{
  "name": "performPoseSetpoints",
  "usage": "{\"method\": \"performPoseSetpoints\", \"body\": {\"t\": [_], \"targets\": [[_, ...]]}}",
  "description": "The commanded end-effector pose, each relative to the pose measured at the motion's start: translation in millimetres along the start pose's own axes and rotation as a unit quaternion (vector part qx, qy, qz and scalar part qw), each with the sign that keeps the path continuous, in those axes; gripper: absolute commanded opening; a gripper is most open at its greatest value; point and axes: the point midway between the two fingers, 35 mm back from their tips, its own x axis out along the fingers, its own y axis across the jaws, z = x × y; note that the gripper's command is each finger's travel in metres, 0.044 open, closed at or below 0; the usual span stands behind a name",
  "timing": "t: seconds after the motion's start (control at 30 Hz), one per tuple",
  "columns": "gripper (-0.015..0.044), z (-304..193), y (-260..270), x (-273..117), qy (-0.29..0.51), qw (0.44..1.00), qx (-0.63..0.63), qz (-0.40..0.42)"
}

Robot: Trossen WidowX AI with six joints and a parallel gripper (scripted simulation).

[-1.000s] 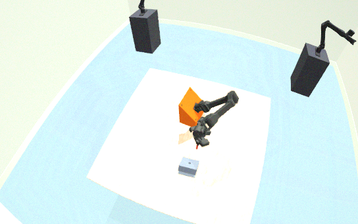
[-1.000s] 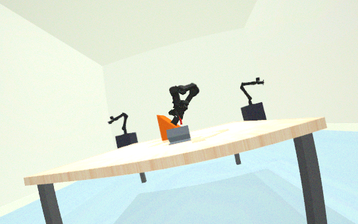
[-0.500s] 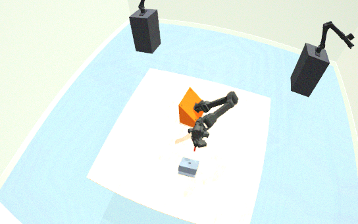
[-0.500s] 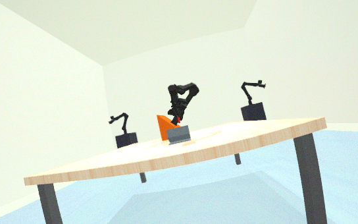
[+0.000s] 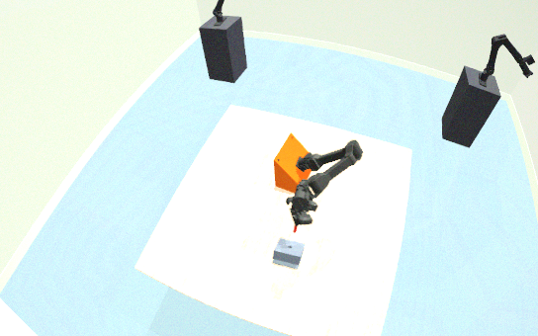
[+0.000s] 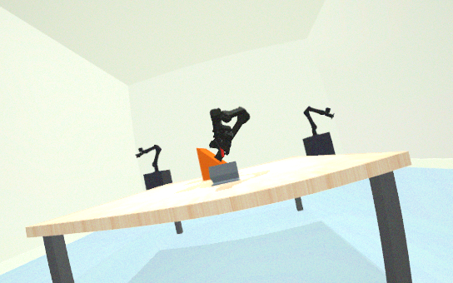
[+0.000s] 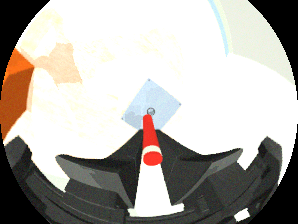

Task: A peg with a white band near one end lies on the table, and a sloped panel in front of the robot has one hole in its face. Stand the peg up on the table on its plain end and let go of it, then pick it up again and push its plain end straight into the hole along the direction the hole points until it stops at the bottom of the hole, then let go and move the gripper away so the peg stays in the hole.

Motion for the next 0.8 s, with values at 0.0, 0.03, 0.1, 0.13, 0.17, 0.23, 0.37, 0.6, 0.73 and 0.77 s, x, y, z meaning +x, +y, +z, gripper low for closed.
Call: {"method": "performPoseSetpoints", "body": {"t": [0.0,0.03,0.1,0.13,0.17,0.23,0.37,0.6,0.73,0.77], "targets": [[0.0,-2,-1,5,0.002,1.0,0.005,-0.002],[0.0,-3,-2,6,0.002,1.0,0.005,-0.002],[0.0,-4,-2,9,0.003,1.0,0.006,-0.003],[0.0,-4,-3,11,0.003,1.0,0.007,-0.004],[0.0,-5,-3,12,0.004,1.0,0.008,-0.004],[0.0,-6,-4,15,0.004,1.0,0.009,-0.005],[0.0,-7,-5,21,0.006,1.0,0.012,-0.007],[0.0,-10,-7,32,0.008,1.0,0.016,-0.012],[0.0,-11,-8,38,0.009,1.0,0.019,-0.015],[0.0,-11,-9,39,0.009,1.0,0.02,-0.015]]}}
